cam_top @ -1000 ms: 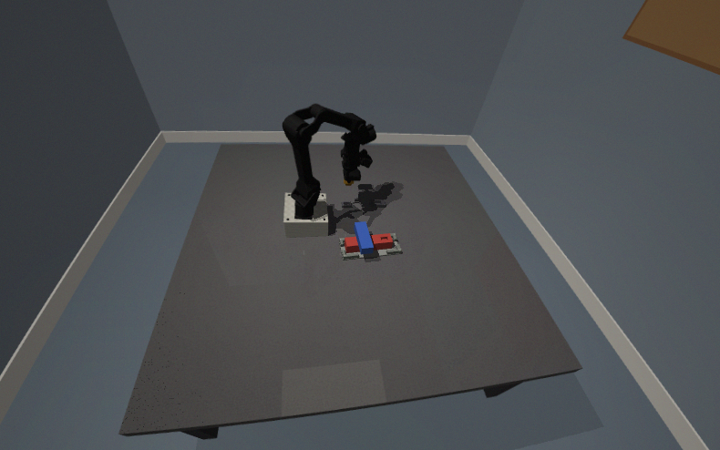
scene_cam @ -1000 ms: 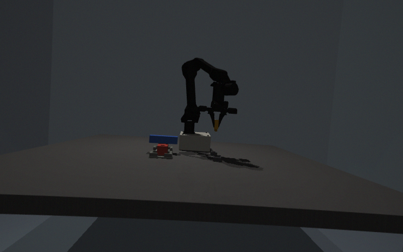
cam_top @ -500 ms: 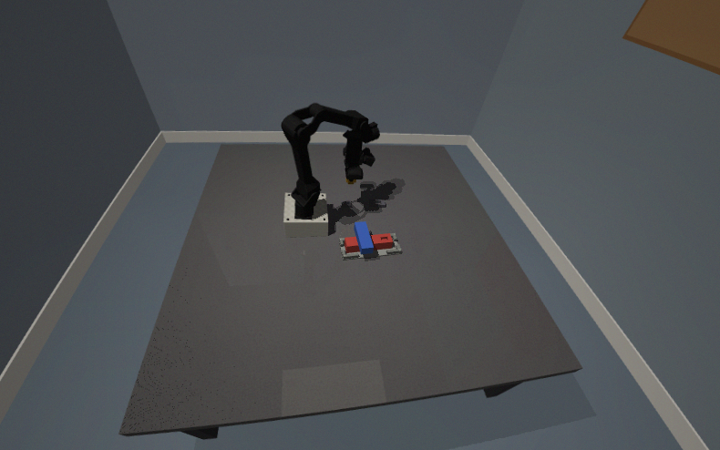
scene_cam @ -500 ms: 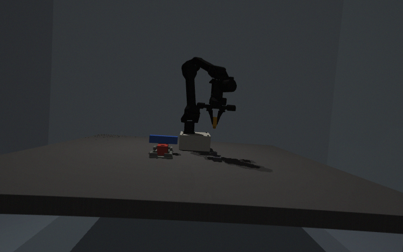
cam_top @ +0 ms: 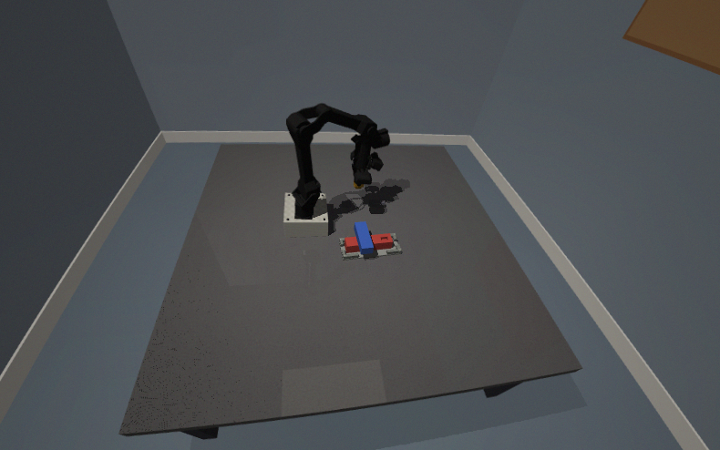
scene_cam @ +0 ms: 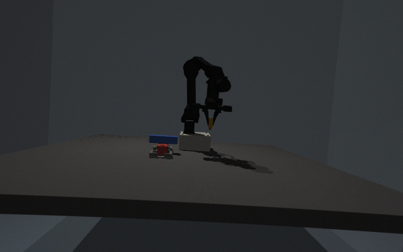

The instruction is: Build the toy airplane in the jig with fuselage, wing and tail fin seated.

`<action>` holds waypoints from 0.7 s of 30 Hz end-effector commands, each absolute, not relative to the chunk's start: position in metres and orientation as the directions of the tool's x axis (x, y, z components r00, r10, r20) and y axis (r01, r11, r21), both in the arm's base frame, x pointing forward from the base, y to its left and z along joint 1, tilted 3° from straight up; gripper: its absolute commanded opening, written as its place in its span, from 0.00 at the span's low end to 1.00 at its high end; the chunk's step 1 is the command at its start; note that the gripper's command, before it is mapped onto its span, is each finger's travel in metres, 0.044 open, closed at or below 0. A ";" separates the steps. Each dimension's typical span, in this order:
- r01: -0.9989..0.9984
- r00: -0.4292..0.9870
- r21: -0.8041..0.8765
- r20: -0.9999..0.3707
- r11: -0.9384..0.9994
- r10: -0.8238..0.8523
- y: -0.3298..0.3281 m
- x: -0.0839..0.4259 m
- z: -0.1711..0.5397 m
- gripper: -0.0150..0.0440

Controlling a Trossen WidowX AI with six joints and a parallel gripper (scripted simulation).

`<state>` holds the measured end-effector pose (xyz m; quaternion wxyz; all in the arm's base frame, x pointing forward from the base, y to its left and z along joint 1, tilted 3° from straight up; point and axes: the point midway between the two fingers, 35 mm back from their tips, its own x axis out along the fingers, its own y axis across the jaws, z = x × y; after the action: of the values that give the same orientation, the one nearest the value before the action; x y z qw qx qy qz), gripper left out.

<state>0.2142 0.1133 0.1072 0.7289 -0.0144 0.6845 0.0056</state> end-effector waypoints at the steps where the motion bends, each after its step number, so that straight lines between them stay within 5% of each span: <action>1: -0.033 0.068 -0.008 -0.998 0.999 -0.005 0.108 0.223 0.107 0.25; 21: -0.052 0.071 -0.013 -0.997 0.999 -0.009 0.068 0.260 0.101 0.25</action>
<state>0.2535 0.0729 0.1009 0.7301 -0.0222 0.6830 0.0097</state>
